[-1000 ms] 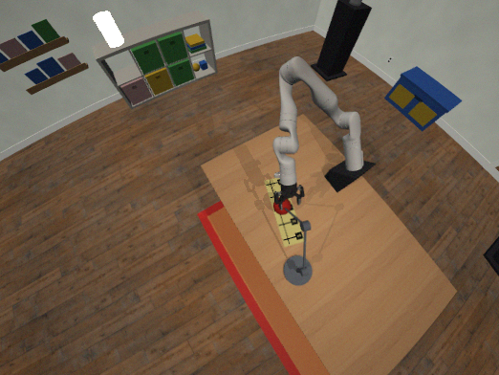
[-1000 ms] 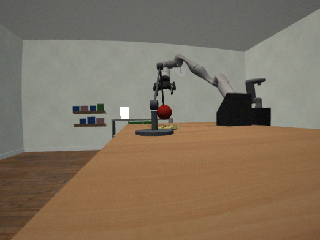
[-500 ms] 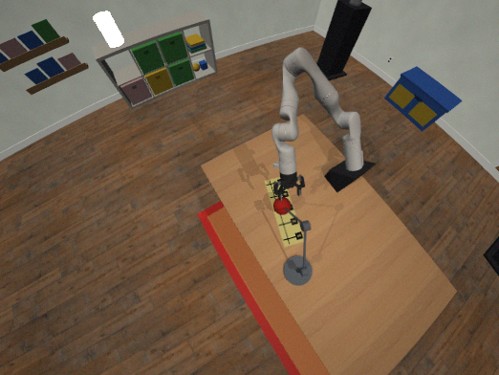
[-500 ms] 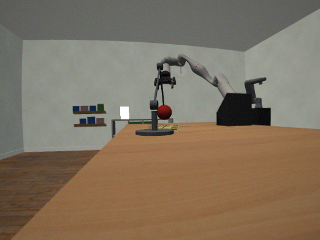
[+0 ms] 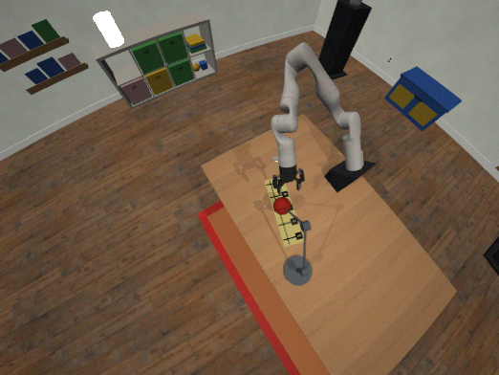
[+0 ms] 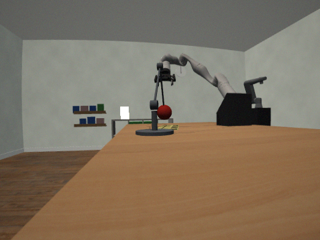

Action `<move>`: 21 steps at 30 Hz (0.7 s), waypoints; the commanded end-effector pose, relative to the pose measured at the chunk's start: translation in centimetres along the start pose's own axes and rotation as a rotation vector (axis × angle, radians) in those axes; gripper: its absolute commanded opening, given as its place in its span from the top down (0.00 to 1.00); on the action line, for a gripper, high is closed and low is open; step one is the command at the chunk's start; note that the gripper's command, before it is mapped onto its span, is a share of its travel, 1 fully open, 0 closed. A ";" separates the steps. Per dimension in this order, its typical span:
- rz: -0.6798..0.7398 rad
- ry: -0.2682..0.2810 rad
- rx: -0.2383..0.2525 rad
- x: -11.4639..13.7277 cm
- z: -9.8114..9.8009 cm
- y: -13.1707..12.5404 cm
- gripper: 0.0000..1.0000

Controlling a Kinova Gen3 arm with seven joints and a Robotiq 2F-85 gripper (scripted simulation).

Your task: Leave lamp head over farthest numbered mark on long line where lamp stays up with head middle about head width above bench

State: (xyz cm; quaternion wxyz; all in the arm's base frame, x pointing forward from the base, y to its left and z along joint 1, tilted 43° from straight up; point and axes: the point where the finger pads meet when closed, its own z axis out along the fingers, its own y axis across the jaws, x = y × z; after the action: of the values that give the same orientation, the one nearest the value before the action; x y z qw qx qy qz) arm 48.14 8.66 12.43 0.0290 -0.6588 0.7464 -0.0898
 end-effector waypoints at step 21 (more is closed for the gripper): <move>-0.003 0.001 -0.005 -0.1 0.3 0.2 0.00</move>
State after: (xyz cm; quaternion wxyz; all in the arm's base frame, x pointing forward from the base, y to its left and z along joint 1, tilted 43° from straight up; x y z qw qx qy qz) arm 47.98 8.67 12.00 0.0259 -0.6595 0.7461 -0.0877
